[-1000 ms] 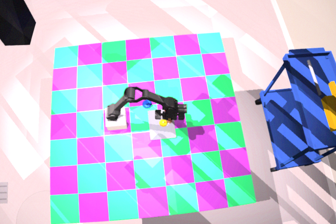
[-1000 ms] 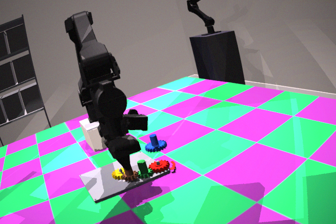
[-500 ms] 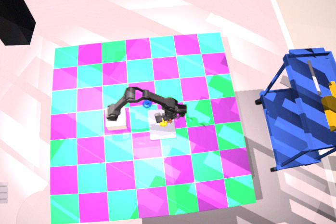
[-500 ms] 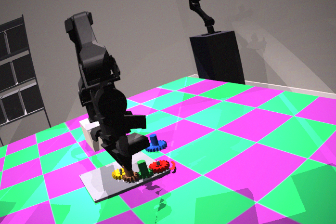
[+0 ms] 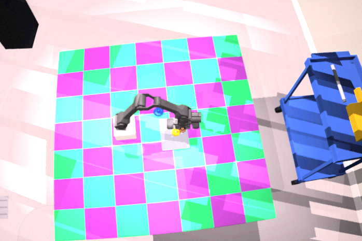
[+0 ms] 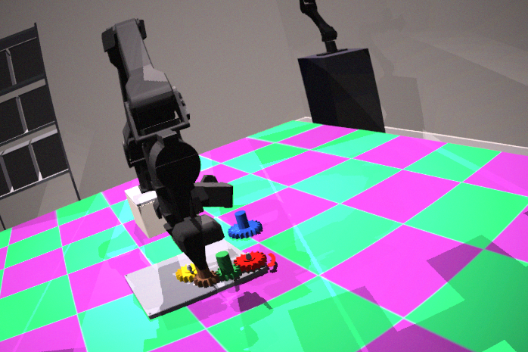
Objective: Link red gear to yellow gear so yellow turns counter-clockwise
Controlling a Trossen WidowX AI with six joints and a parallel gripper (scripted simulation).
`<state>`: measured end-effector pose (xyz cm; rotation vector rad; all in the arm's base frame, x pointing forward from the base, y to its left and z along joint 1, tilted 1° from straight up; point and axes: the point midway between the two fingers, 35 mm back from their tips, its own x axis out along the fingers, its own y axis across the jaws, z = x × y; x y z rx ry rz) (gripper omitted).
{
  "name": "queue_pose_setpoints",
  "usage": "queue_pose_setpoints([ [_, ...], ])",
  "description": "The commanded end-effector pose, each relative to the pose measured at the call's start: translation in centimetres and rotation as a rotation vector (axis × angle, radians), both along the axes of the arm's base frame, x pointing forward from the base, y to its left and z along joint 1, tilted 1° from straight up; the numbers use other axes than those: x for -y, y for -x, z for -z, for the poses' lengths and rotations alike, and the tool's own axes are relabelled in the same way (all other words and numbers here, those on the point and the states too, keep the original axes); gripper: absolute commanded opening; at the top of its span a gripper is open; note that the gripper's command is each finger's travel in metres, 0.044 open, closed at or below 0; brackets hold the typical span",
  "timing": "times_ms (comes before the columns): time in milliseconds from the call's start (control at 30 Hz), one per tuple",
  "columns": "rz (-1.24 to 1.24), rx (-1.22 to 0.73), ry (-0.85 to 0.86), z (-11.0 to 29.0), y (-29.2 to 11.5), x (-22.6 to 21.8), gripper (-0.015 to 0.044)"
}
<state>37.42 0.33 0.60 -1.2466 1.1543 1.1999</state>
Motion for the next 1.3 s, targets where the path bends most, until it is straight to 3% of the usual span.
queue_pose_setpoints([
  [0,0.013,0.001,-0.002,-0.1,0.0,0.0,0.0105],
  [67,-0.017,0.001,0.000,-0.3,0.0,0.0,0.0140],
  [500,-0.038,0.001,0.001,-4.9,0.2,0.0,0.0140],
  [533,-0.033,0.006,0.002,-4.4,0.0,0.0,0.0166],
  [667,-0.033,0.006,0.002,-8.9,0.6,0.1,0.0271],
  [867,-0.033,0.006,0.002,-9.2,0.7,0.1,0.0429],
  [1267,-0.033,0.006,0.002,-9.2,0.7,0.1,0.0440],
])
